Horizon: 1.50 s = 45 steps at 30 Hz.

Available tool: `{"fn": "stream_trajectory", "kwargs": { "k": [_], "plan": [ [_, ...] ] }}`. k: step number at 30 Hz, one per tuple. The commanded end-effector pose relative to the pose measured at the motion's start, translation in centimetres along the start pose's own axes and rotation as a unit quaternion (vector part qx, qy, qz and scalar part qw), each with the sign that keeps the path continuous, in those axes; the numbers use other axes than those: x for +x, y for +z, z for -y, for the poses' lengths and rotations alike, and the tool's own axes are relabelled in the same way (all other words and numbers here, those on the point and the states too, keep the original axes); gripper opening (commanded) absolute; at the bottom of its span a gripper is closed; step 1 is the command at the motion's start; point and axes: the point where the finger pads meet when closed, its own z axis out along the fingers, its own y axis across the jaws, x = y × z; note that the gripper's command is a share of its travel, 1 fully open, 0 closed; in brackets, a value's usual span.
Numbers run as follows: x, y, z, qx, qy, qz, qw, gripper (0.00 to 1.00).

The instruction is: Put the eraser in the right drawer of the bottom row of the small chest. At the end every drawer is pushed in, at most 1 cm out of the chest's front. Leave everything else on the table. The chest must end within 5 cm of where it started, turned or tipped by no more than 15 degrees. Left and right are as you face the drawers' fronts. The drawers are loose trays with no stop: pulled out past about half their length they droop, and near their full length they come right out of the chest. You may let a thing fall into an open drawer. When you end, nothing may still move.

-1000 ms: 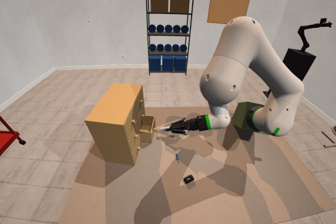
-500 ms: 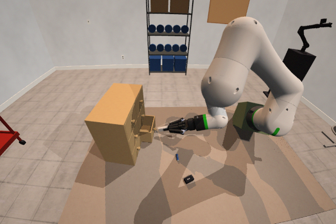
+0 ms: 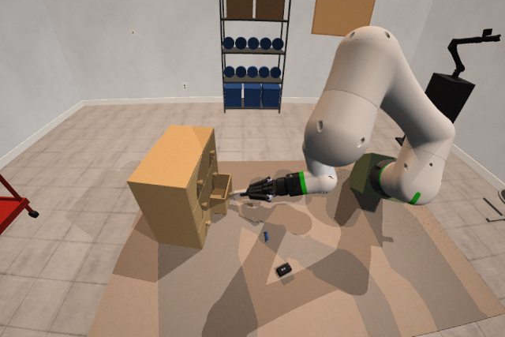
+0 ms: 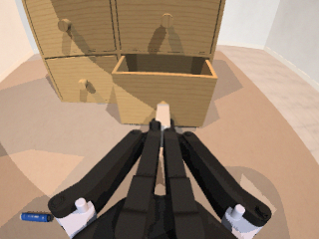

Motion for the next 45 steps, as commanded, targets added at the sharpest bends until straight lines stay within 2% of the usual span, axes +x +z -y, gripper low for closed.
{"fn": "stream_trajectory", "kwargs": {
  "k": [1,21,45],
  "plan": [
    [0.3,0.7,0.0,0.0,0.0,0.0,1.0,0.0],
    [1.4,3.7,0.0,0.0,0.0,0.0,1.0,0.0],
    [2.0,5.5,0.0,0.0,0.0,0.0,1.0,0.0]
  ]
}}
